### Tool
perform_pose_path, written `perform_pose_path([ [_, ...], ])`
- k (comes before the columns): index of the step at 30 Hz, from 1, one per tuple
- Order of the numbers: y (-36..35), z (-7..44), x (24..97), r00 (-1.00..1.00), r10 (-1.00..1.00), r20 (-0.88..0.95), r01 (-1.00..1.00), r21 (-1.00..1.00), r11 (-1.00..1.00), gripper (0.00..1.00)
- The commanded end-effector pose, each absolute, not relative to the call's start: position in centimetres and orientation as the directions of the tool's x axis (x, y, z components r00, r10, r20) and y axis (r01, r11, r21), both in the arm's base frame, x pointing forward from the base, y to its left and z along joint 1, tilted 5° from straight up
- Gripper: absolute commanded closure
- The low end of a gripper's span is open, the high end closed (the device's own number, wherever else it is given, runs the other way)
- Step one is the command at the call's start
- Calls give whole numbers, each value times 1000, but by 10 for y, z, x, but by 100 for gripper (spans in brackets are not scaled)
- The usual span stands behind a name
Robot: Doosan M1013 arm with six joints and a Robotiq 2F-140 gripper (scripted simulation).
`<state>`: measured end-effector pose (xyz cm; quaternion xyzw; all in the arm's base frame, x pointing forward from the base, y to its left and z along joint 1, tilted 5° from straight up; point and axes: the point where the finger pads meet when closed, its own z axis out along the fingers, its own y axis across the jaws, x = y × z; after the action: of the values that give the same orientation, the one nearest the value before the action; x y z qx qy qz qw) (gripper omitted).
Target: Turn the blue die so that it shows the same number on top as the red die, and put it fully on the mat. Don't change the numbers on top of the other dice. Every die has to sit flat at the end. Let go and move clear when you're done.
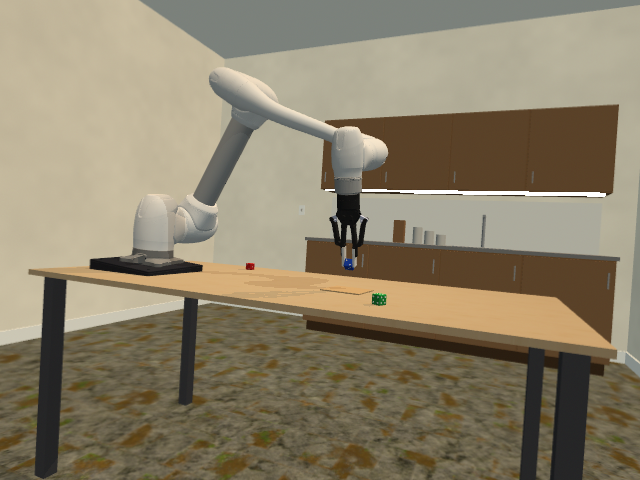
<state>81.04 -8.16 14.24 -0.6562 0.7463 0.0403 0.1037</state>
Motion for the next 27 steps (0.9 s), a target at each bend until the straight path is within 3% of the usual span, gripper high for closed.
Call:
perform_pose_path([
  [1,-83,142,810,-114,-969,-220,-988,-74,133,76],
  [27,-91,136,807,-63,-784,-617,-989,-66,131,76],
])
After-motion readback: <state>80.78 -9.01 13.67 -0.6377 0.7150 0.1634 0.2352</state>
